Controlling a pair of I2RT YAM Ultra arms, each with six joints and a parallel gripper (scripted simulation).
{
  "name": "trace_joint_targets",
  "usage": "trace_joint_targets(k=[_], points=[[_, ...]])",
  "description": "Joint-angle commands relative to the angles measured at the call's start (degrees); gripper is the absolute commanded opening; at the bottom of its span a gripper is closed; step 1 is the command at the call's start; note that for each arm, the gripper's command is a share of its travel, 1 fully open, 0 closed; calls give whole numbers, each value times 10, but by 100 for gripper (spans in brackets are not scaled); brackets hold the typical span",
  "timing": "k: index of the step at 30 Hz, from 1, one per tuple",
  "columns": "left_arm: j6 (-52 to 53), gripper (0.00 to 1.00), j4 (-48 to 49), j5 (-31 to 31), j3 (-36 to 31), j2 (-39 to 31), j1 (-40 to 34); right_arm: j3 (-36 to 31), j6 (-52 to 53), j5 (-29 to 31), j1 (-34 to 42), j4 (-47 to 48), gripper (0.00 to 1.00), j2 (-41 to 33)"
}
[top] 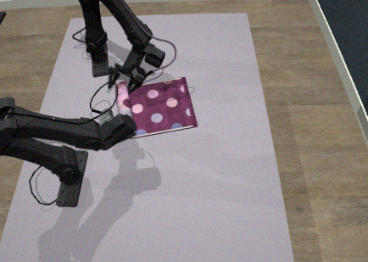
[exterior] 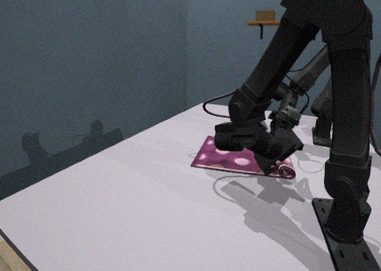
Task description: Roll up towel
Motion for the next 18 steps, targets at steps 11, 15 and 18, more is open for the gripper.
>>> trace_joint_targets(k=[11, 15, 18], points=[[167, 85, -190, -72, 106, -1, 120, 89, 8, -19, -4, -123, 22, 86], [190, 85, -218, -79, 122, 8, 131, 115, 6, -23, -7, -156, 22, 110], [193, 86, -219, -82, 123, 5, 130, 151, 7, -30, -10, -203, 22, 142]])
